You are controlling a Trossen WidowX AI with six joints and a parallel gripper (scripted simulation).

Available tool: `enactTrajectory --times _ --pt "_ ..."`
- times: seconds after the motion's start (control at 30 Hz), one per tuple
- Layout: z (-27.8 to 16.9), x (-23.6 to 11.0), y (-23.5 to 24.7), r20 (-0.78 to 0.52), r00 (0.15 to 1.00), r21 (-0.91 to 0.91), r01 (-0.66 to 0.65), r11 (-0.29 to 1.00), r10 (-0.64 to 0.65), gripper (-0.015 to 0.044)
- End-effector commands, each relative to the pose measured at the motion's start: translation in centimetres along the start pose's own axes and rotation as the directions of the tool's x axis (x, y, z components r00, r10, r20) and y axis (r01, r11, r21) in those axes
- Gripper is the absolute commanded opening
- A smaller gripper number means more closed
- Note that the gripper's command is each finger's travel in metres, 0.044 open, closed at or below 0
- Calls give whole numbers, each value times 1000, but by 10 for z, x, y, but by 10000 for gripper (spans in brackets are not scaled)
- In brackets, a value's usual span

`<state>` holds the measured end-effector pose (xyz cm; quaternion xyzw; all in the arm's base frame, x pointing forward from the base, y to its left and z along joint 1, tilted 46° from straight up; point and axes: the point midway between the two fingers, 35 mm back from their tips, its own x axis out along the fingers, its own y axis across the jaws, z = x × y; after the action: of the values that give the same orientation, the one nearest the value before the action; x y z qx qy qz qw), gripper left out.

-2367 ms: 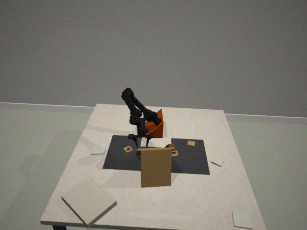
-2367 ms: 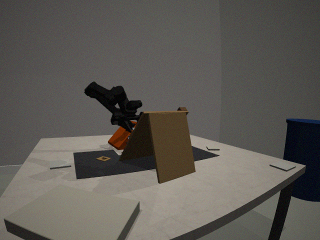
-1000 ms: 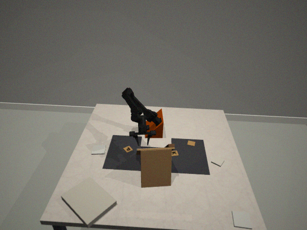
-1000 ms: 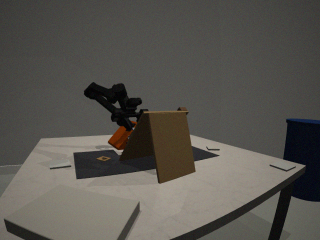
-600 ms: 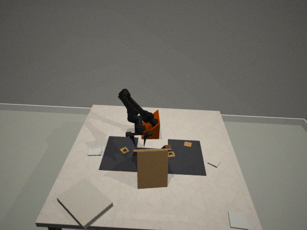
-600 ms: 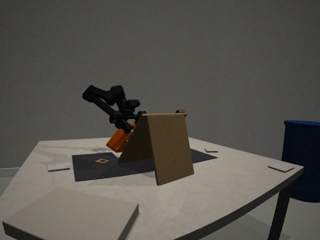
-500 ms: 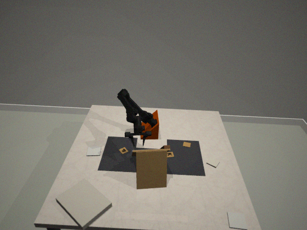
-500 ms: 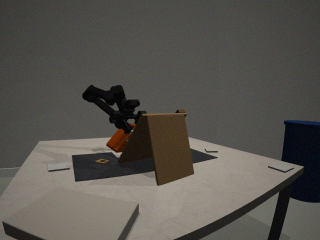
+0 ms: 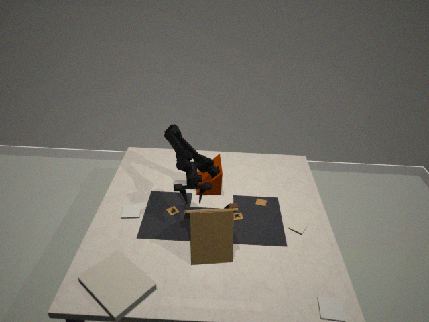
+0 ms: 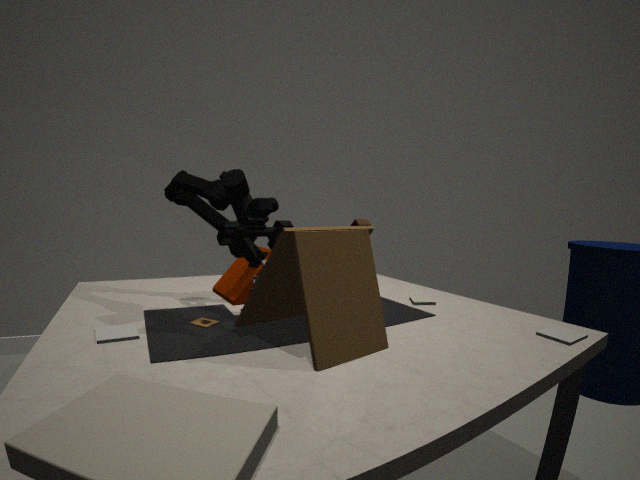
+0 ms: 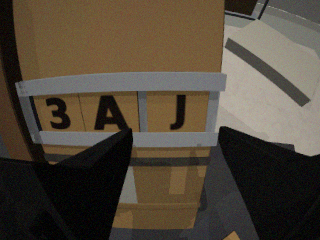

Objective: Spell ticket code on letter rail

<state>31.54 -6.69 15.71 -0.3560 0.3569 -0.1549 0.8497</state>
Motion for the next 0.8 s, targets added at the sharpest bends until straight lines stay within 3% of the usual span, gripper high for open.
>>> enactTrajectory --times 0.0,0.5,0.77 --pt "1 -2 -2 3 1000 9 5 1000 -5 295" --pt "2 -5 -6 3 1000 9 5 1000 -5 295" --pt "1 -4 -4 0 1000 1 1 1000 -1 85"
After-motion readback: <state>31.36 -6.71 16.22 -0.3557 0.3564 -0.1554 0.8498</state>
